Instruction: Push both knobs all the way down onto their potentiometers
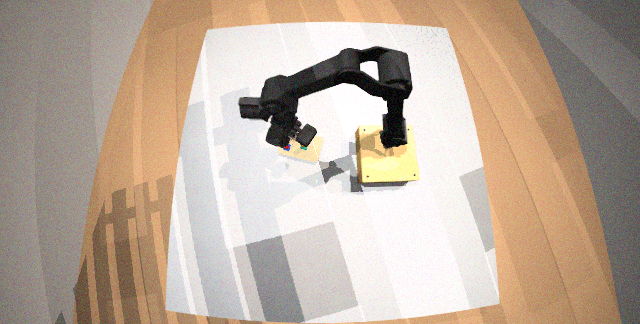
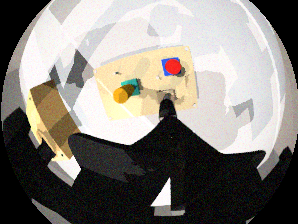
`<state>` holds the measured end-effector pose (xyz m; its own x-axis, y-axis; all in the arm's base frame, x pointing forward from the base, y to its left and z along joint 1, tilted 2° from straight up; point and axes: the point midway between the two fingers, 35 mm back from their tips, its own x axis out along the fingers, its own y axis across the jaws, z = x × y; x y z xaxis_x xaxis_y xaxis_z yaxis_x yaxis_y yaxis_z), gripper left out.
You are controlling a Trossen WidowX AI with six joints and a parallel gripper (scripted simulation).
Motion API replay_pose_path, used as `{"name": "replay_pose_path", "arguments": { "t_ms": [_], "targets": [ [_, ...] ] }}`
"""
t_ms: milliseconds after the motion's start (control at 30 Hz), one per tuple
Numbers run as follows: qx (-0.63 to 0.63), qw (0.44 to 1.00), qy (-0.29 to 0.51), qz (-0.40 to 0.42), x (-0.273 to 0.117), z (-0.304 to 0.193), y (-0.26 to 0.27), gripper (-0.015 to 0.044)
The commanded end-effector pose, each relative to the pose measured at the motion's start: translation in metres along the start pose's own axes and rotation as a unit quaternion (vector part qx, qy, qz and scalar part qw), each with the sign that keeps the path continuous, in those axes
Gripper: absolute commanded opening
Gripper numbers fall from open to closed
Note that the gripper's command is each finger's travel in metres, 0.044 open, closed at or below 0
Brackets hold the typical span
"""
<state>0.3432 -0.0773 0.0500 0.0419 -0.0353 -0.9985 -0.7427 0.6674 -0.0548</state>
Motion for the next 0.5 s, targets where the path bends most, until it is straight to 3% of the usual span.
{"name": "replay_pose_path", "arguments": {
  "t_ms": [0,467],
  "targets": [
    [-0.002,1.000,0.003,0.003,0.0039,-0.0010,0.0007,0.0000],
    [-0.002,1.000,0.003,0.003,0.0042,-0.0010,0.0007,0.0000]
  ]
}}
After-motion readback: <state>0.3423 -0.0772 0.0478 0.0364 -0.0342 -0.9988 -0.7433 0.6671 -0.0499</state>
